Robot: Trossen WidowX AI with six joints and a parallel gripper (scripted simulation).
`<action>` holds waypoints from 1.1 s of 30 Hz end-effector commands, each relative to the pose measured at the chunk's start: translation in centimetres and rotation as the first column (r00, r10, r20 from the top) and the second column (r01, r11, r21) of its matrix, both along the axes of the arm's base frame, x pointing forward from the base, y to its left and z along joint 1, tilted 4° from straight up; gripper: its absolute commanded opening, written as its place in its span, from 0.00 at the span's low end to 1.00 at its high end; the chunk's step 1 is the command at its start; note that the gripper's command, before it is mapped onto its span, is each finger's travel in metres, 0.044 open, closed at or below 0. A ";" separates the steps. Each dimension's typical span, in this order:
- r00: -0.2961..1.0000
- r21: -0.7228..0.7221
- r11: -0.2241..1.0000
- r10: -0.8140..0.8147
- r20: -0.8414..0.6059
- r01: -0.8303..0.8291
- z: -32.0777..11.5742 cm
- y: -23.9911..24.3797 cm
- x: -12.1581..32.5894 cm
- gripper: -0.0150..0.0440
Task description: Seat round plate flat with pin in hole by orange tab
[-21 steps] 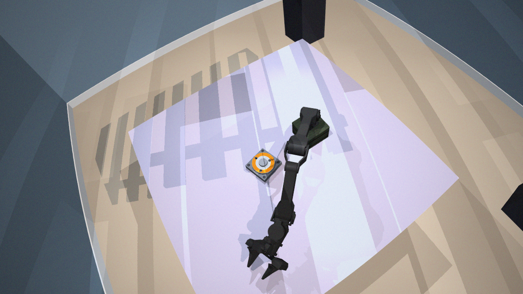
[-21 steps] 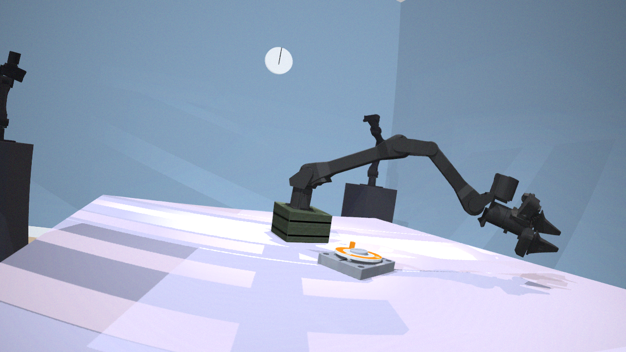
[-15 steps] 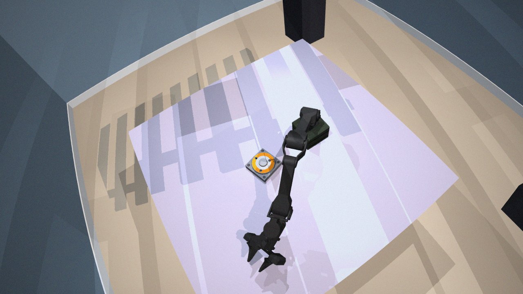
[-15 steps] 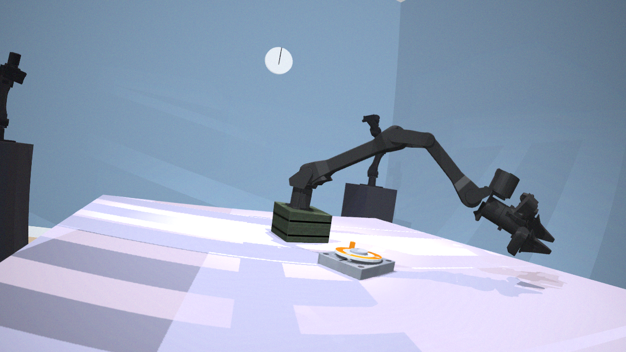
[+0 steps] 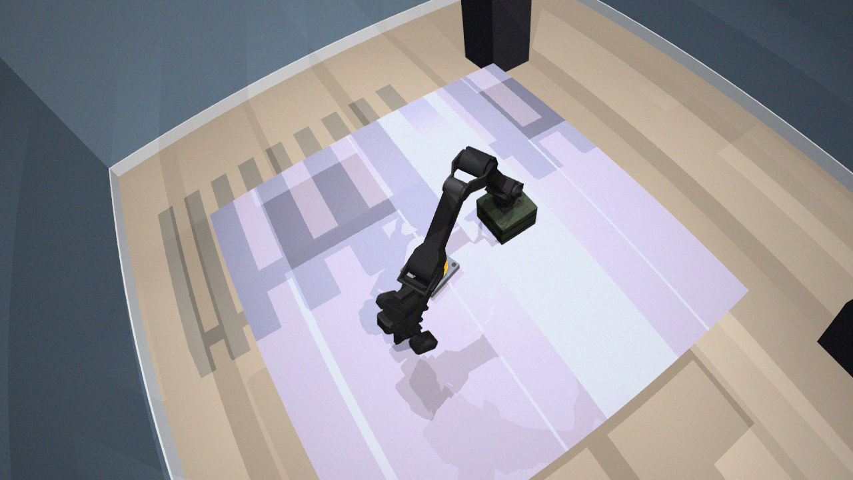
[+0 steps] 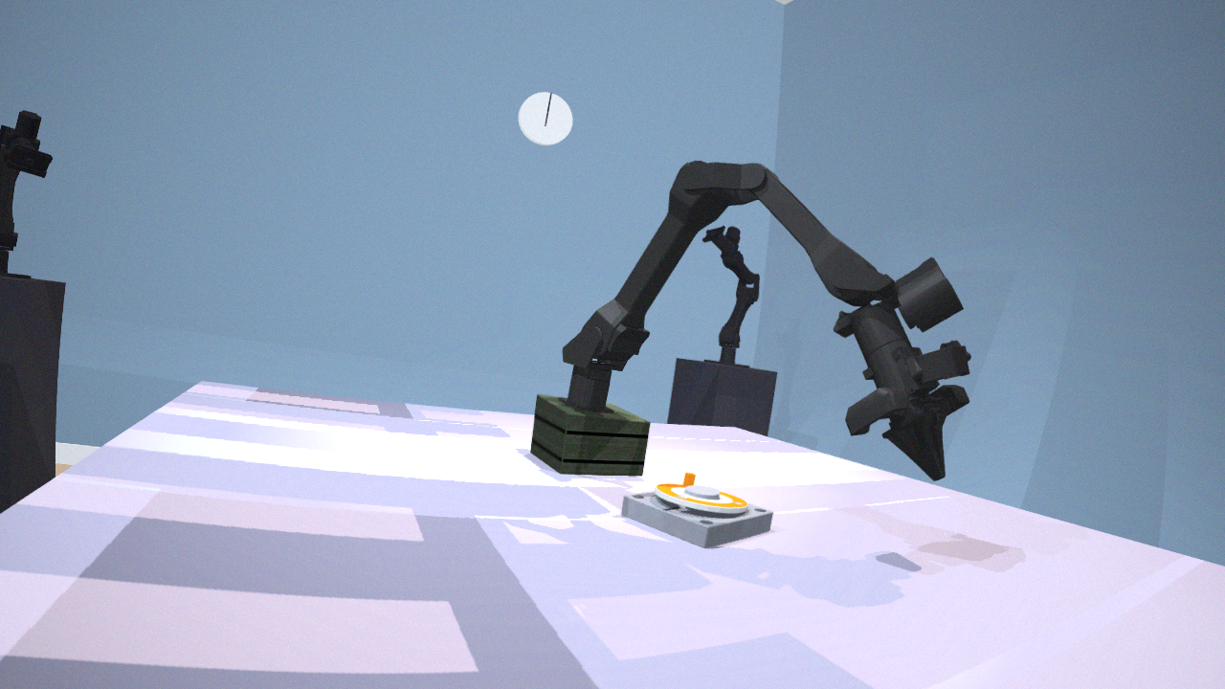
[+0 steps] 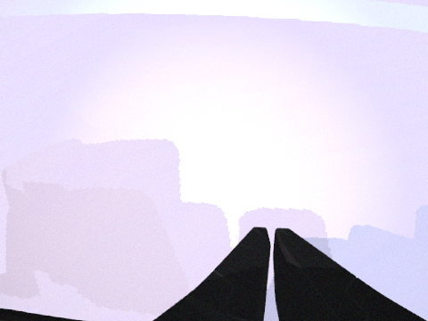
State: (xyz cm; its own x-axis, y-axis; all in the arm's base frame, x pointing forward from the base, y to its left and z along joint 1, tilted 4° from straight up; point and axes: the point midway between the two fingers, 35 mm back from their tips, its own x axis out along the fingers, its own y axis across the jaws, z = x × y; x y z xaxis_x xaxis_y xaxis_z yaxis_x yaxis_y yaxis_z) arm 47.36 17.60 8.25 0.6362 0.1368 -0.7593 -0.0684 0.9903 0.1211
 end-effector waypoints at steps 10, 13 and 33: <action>0.860 -0.098 0.995 -0.055 -0.507 0.006 -2.5 -12.3 -19.0 0.25; 0.818 -0.096 0.995 -0.062 -0.572 0.009 -2.7 -13.2 -22.0 0.25; 0.812 -0.095 0.995 -0.063 -0.581 0.009 -7.5 -13.0 -22.0 0.25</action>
